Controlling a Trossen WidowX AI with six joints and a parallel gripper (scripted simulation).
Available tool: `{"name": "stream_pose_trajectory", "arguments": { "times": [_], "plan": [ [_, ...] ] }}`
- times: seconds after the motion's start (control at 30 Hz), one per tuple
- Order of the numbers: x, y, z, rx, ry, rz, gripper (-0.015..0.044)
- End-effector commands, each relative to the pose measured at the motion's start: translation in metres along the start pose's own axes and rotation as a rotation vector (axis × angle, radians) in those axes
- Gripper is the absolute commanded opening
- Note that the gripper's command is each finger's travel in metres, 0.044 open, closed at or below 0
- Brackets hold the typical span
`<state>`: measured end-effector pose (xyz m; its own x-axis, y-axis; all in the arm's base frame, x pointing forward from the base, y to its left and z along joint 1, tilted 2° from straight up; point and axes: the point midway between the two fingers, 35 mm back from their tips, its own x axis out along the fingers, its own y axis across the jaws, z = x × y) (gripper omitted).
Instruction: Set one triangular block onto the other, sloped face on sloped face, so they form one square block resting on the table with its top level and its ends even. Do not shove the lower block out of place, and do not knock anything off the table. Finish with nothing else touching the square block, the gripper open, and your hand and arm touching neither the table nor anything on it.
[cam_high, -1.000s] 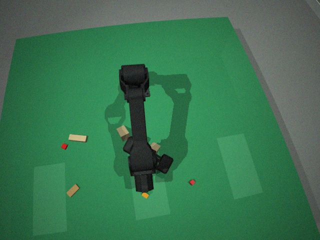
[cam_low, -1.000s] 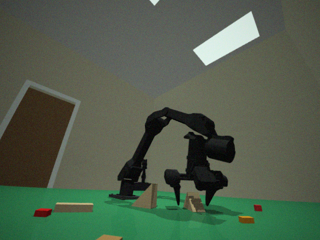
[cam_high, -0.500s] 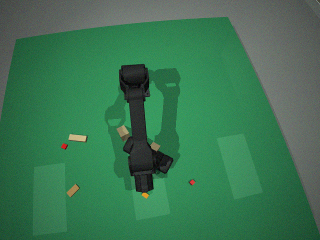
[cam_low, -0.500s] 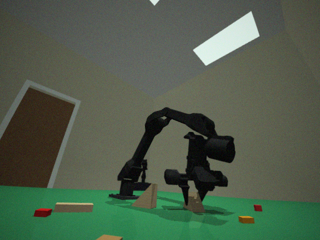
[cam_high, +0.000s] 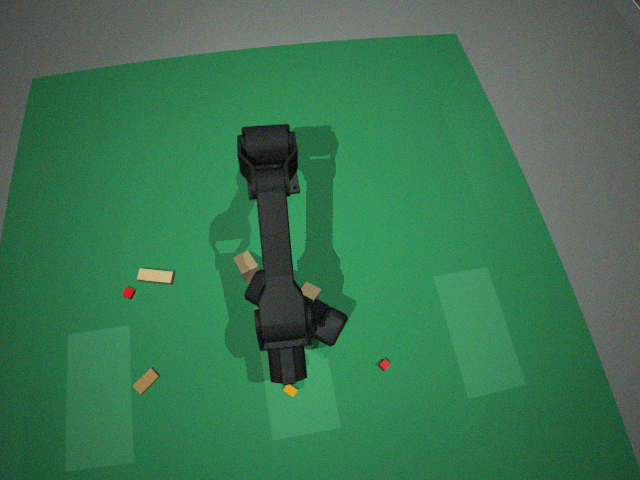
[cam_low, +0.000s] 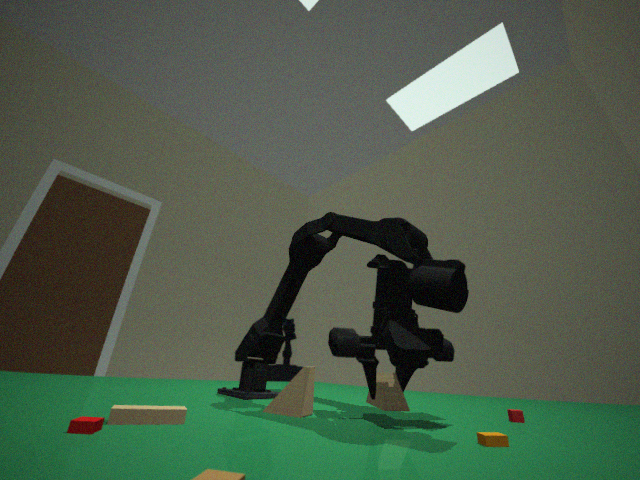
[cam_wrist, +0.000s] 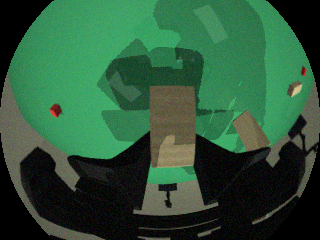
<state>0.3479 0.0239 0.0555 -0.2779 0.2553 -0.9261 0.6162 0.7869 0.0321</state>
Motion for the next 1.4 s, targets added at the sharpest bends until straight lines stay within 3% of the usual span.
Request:
{"name": "stream_pose_trajectory", "arguments": {
  "times": [0.0,0.43,0.67,1.37],
  "plan": [
    [-0.021,0.002,-0.007,0.004,-0.023,0.019,0.0000],
    [-0.075,-0.002,-0.033,0.012,-0.064,0.052,0.0000],
    [-0.073,-0.002,-0.031,-0.013,-0.077,0.052,0.0000],
    [-0.070,-0.004,-0.035,-0.569,-0.396,0.084,0.0000]
  ]
}}
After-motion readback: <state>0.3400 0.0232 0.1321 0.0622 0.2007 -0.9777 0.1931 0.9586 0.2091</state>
